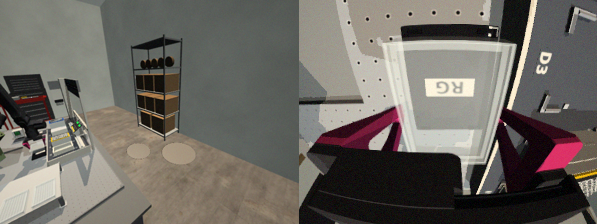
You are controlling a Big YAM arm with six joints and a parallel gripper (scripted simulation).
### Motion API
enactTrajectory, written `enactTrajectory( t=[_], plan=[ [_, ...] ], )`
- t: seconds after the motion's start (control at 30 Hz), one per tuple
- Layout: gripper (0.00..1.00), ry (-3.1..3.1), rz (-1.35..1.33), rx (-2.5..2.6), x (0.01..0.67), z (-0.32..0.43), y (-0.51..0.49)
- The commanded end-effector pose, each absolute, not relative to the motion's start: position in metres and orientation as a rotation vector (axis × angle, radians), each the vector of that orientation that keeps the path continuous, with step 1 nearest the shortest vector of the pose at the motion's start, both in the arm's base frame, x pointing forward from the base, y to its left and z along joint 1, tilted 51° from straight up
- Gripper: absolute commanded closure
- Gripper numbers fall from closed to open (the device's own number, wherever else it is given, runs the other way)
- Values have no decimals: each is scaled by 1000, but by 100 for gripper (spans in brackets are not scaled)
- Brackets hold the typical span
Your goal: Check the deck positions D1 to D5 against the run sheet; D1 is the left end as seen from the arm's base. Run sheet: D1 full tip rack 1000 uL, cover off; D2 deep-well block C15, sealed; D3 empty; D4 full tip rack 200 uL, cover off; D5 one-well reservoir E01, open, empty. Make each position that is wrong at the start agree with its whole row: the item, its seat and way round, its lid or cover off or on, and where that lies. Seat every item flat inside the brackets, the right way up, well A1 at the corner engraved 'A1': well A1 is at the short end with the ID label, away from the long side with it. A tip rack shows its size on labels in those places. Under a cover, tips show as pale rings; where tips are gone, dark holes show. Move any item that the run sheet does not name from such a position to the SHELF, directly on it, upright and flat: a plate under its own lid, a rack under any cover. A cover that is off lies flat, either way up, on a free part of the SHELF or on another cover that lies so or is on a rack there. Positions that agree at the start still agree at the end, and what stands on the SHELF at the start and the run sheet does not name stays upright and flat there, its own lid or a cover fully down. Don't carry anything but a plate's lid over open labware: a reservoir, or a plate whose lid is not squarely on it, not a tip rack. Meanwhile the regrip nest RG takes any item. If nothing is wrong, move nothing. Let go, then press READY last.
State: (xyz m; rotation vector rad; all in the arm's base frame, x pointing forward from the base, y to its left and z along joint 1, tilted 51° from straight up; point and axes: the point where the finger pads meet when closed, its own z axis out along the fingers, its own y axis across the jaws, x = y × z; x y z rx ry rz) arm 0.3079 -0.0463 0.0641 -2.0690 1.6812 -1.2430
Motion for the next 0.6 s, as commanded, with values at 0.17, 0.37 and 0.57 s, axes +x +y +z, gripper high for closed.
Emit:
enactTrajectory(
  t=[0.17, 0.37, 0.57],
  plan=[
    [100, 1672, -1258, -2075, 320, 58, -54],
    [100, 1672, -1257, -2076, 327, 51, -58],
    [100, 1673, -1255, -2078, 331, 46, -60]
  ],
)
